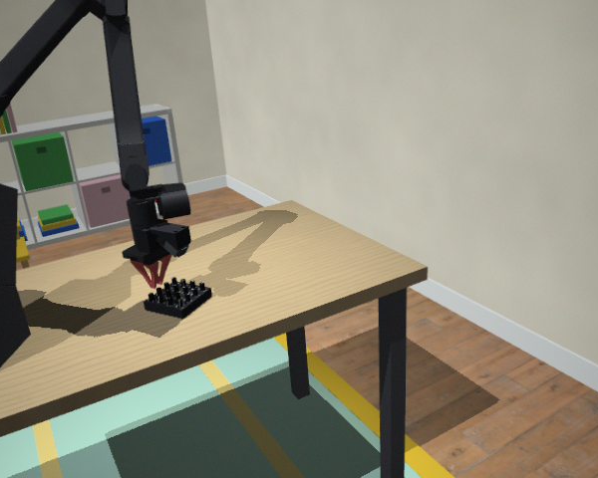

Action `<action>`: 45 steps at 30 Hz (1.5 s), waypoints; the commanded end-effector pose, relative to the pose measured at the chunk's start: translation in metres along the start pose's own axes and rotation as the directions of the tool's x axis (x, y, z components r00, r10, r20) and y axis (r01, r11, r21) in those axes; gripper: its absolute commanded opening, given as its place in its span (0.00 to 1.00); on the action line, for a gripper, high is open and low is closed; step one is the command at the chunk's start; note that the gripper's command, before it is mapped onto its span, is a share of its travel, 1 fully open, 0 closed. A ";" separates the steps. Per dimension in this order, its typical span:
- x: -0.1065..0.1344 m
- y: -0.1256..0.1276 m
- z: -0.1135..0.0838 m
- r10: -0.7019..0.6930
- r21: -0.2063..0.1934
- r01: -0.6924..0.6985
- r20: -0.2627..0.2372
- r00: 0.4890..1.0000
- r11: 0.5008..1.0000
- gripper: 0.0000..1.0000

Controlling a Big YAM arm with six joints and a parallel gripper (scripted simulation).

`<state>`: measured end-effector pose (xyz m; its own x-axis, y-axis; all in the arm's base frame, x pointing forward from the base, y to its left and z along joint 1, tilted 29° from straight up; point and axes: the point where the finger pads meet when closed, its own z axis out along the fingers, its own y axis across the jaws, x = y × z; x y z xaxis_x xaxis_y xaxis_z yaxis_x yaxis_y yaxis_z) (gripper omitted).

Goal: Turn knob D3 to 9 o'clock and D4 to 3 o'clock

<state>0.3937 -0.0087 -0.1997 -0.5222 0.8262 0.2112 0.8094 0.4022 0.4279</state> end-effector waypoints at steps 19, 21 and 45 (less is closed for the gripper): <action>-0.004 0.006 0.011 0.001 -0.011 -0.001 0.014 1.000 1.000 0.19; -0.005 0.003 0.012 0.008 -0.009 -0.008 0.014 1.000 1.000 0.19; -0.004 0.007 0.012 0.001 -0.013 -0.001 0.015 1.000 1.000 0.19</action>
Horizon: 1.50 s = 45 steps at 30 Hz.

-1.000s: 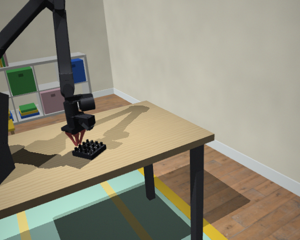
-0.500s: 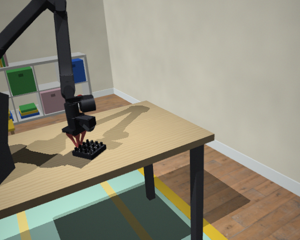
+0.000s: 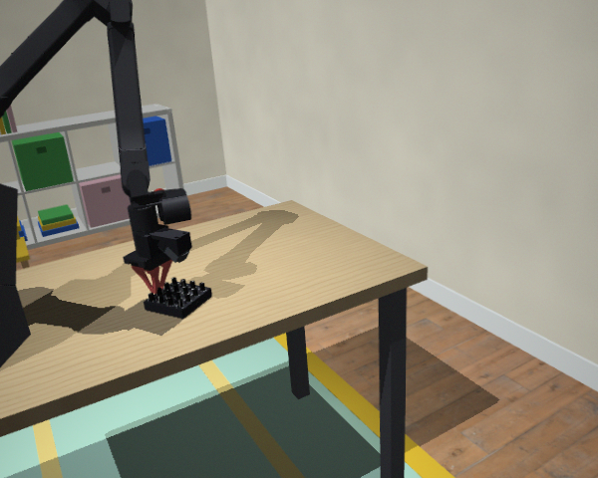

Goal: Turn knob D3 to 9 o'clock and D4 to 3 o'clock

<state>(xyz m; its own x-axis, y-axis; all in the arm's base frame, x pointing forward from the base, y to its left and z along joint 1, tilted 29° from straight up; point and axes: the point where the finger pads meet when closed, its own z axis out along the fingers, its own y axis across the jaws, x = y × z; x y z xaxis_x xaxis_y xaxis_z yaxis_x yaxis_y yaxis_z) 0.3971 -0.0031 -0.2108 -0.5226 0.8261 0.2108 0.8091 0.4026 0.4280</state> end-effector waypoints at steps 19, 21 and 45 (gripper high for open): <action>-0.005 0.007 -0.001 0.002 -0.013 -0.002 0.015 1.000 1.000 0.19; -0.005 0.007 -0.001 0.002 -0.013 -0.002 0.015 1.000 1.000 0.08; -0.005 0.007 -0.001 0.002 -0.013 -0.002 0.015 1.000 1.000 0.08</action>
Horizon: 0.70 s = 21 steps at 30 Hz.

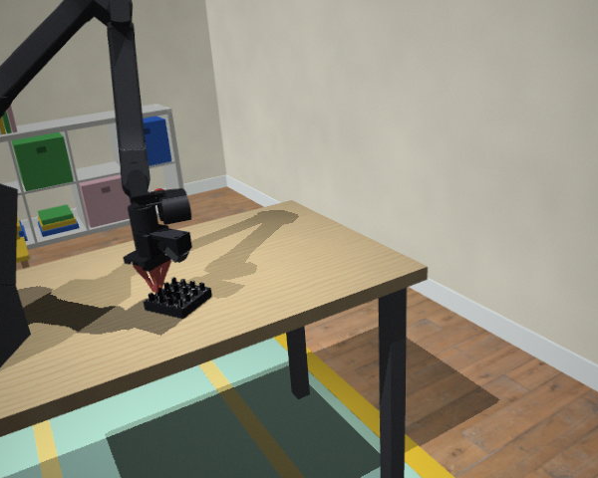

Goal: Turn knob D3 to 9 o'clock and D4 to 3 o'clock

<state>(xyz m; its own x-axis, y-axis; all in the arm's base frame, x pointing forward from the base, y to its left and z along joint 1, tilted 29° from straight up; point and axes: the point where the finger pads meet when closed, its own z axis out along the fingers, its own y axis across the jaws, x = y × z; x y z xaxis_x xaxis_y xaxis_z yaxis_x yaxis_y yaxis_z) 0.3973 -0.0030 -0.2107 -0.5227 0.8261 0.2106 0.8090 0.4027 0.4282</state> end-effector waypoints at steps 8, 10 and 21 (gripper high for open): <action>-0.005 0.006 -0.001 0.002 -0.012 -0.002 0.015 1.000 1.000 0.08; -0.005 0.006 -0.001 -0.001 -0.012 0.001 0.015 1.000 1.000 0.08; -0.005 0.006 -0.001 -0.038 -0.012 0.038 0.015 0.999 0.999 0.08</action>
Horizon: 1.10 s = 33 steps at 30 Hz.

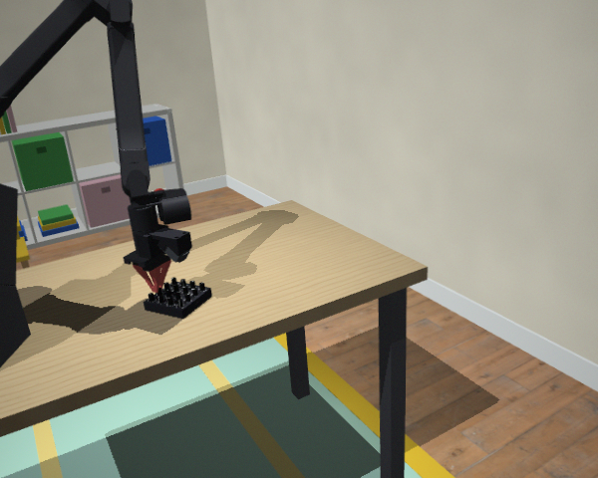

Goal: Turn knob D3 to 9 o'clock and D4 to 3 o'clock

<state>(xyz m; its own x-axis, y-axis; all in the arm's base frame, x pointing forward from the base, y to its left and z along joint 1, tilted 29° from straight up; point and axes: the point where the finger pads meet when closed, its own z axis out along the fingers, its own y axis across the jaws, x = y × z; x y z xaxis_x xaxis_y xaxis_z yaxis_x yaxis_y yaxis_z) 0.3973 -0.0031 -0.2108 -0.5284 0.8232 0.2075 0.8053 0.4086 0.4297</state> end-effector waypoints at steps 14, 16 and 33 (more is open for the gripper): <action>-0.005 0.007 -0.001 -0.131 -0.011 0.131 0.016 0.991 0.991 0.08; -0.005 0.007 -0.001 -0.157 -0.011 0.157 0.016 0.988 0.988 0.08; -0.005 0.007 -0.001 -0.427 -0.008 0.427 0.018 0.904 0.904 0.08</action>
<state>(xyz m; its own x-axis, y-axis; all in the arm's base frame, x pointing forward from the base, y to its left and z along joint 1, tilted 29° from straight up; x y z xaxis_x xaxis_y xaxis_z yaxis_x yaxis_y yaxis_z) 0.3969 -0.0034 -0.2110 -0.7661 0.6406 0.0520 0.5841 0.6602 0.4721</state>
